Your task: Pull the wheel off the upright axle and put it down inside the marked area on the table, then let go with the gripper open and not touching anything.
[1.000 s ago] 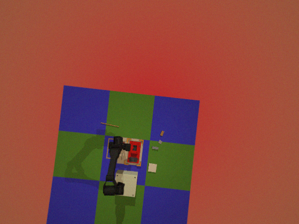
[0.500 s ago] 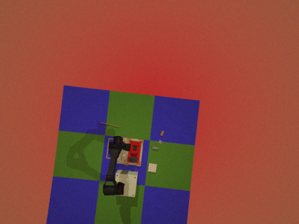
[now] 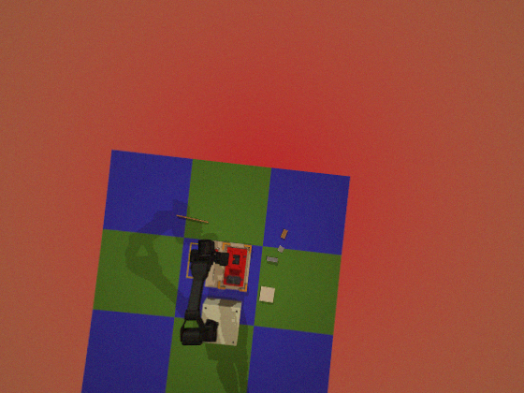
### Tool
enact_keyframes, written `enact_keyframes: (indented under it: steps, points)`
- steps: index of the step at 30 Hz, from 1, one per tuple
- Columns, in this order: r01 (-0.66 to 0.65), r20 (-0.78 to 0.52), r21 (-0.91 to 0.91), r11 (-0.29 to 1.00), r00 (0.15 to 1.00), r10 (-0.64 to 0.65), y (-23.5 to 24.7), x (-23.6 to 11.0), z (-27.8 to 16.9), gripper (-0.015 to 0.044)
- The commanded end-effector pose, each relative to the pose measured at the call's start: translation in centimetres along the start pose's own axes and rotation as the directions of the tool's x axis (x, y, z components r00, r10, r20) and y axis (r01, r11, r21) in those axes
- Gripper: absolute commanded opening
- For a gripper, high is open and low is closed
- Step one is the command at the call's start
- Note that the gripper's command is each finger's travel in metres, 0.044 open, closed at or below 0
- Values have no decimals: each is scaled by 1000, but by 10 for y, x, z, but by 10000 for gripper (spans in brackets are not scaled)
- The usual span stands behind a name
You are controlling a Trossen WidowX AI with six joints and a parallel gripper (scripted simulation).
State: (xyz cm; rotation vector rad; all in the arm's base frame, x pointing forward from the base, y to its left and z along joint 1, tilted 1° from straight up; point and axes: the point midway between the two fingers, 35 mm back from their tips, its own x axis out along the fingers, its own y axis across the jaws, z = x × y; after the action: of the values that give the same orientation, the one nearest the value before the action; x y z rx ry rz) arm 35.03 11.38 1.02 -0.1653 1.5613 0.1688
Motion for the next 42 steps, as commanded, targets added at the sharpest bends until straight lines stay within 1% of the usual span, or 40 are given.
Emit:
enact_keyframes:
  steps: [1, 42]
  points:
    - [-2, 7, 2, 1000, 1000, 2, 0, -5, 2, 0]
    - [-2, 5, 4, 1000, 1000, 2, 0, -18, 1, 0]
